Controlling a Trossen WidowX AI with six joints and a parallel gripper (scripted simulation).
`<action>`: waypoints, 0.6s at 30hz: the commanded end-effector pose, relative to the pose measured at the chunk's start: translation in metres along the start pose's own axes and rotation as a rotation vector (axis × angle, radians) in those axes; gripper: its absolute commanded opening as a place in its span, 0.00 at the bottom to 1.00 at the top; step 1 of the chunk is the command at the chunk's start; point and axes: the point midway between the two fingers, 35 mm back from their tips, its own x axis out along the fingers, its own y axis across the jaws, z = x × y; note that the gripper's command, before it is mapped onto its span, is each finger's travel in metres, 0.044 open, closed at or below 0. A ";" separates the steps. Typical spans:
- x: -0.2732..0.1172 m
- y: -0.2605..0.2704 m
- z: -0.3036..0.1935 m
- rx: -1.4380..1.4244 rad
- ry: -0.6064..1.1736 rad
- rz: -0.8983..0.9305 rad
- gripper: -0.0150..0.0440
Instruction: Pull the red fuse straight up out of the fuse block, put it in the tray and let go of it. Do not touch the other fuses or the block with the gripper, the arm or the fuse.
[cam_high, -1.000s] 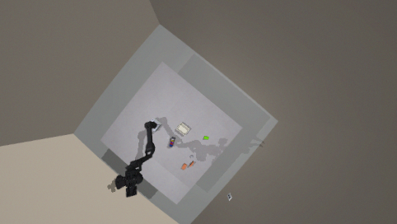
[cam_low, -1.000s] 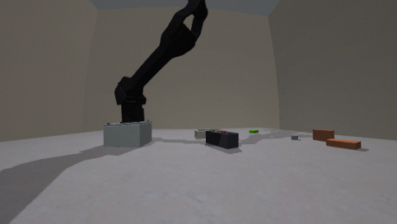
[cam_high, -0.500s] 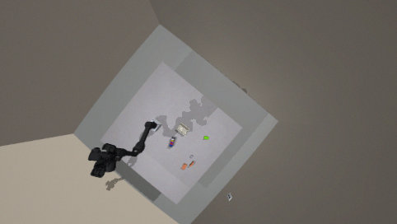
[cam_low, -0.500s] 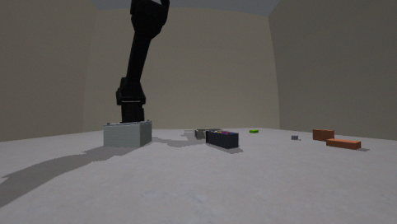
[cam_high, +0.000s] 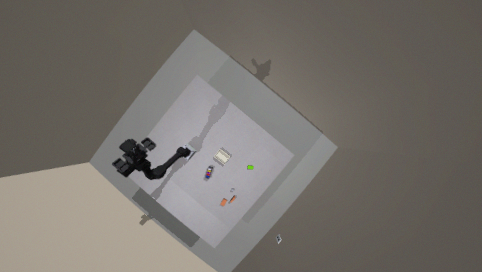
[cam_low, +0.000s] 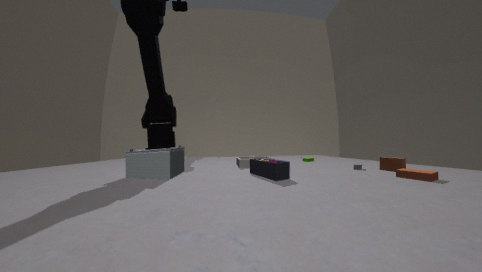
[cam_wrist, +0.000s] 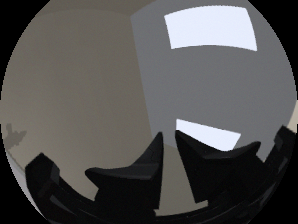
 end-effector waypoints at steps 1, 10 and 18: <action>0.018 0.065 -0.012 -0.069 0.068 0.142 0.38; 0.030 0.168 -0.086 -0.160 0.296 0.376 0.38; 0.010 0.230 -0.178 -0.143 0.559 0.530 0.38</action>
